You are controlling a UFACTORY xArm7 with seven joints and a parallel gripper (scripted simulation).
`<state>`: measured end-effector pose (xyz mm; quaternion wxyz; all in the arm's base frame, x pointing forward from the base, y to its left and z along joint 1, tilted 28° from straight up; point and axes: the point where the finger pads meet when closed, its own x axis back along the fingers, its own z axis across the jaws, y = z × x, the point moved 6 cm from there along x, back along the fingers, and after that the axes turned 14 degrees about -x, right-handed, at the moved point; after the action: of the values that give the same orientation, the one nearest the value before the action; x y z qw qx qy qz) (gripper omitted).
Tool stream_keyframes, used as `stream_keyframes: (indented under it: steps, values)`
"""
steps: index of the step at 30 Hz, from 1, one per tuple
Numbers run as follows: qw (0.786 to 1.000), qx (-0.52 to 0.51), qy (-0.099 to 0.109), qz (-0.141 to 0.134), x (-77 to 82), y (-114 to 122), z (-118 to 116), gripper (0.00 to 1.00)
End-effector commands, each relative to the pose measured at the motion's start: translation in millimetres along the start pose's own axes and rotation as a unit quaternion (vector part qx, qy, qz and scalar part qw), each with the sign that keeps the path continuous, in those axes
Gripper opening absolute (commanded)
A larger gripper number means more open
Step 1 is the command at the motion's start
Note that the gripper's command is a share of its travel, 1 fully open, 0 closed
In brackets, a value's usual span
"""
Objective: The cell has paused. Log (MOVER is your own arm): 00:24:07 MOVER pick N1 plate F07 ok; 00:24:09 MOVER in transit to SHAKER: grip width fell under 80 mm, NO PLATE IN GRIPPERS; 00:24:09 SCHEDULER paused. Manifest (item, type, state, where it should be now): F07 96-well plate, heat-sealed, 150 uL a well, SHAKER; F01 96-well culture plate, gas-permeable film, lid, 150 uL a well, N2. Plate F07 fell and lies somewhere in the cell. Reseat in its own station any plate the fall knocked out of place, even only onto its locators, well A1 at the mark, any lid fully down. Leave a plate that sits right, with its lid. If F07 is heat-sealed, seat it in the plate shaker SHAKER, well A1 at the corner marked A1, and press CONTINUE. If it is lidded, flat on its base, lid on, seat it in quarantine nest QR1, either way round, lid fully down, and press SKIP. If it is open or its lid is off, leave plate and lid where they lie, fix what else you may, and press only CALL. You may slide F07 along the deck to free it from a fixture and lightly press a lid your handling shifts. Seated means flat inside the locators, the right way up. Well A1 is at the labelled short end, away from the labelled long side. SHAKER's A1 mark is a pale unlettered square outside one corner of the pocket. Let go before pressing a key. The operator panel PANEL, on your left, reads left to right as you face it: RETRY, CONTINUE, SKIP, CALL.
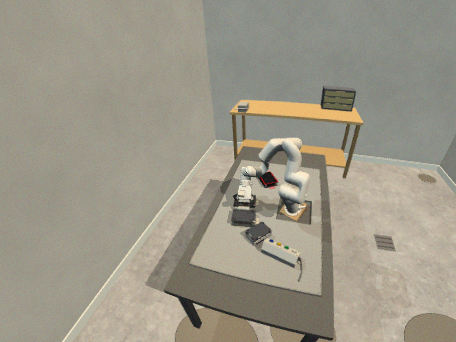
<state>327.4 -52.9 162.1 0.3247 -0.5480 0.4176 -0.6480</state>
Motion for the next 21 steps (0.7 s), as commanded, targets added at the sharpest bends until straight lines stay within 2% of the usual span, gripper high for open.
stream_keyframes:
  steps: [1,21]
  values:
    - [1.000,0.001,0.001,-0.001,0.8,-0.1,0.7,0.00]
    - [1.000,0.001,0.001,0.000,4.3,-3.0,0.0,0.00]
